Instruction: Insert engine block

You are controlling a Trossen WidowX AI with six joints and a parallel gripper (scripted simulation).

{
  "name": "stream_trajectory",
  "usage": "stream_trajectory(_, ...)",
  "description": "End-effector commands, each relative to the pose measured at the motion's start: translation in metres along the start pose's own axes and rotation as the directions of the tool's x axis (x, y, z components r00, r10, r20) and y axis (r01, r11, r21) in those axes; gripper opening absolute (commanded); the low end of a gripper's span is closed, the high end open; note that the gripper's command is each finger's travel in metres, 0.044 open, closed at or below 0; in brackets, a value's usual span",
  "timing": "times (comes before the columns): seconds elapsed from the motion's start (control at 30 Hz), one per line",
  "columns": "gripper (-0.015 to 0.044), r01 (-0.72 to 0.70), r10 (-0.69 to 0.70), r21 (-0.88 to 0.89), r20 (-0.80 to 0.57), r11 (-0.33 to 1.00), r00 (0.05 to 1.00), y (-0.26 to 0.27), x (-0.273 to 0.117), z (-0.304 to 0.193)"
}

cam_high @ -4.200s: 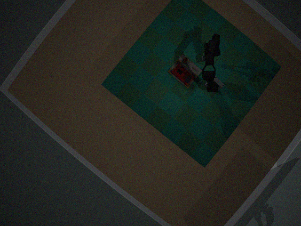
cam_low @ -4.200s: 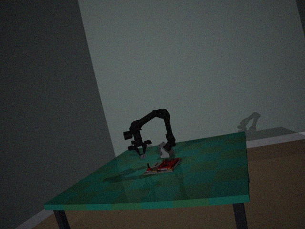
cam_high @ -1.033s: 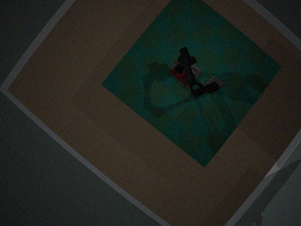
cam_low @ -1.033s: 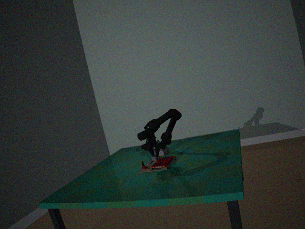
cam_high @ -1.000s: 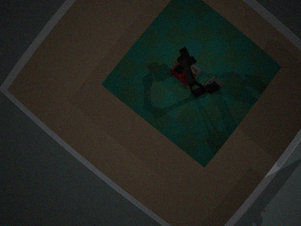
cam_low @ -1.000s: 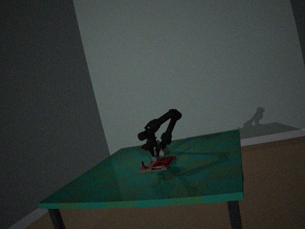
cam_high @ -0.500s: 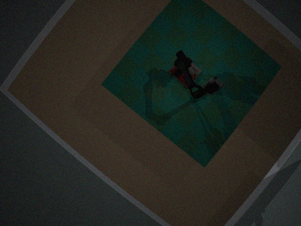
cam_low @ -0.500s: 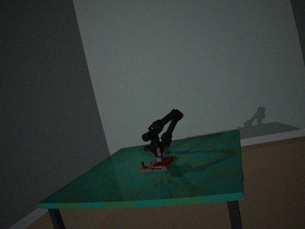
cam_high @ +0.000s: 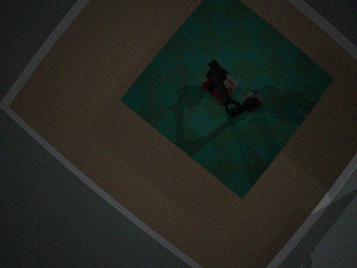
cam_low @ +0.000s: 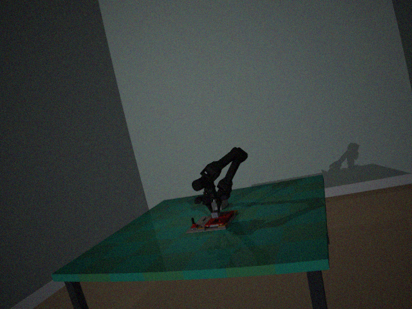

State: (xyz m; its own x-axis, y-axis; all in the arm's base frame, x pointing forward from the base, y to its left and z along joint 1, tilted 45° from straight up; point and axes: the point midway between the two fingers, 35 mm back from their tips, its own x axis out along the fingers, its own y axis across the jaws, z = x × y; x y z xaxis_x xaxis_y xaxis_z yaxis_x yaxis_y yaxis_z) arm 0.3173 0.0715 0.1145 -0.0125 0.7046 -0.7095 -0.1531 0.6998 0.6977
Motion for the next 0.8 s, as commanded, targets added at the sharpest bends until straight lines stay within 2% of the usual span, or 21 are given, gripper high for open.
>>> stream_trajectory(0.0,0.0159,-0.002,0.002,-0.009,0.005,1.000,1.000,0.0009,-0.0006,0.0009)
stream_trajectory(0.17,0.0159,-0.002,0.002,0.007,0.005,1.000,1.000,0.0010,-0.0006,0.0010)
stream_trajectory(0.43,0.0159,-0.003,0.002,0.147,0.005,0.989,1.000,0.0018,-0.0012,0.0019)
stream_trajectory(0.6,0.0159,-0.003,0.002,0.142,0.005,0.990,1.000,0.0018,-0.0012,0.0019)
stream_trajectory(0.77,0.0159,-0.002,0.002,0.058,0.005,0.998,1.000,0.0019,-0.0012,0.0019)
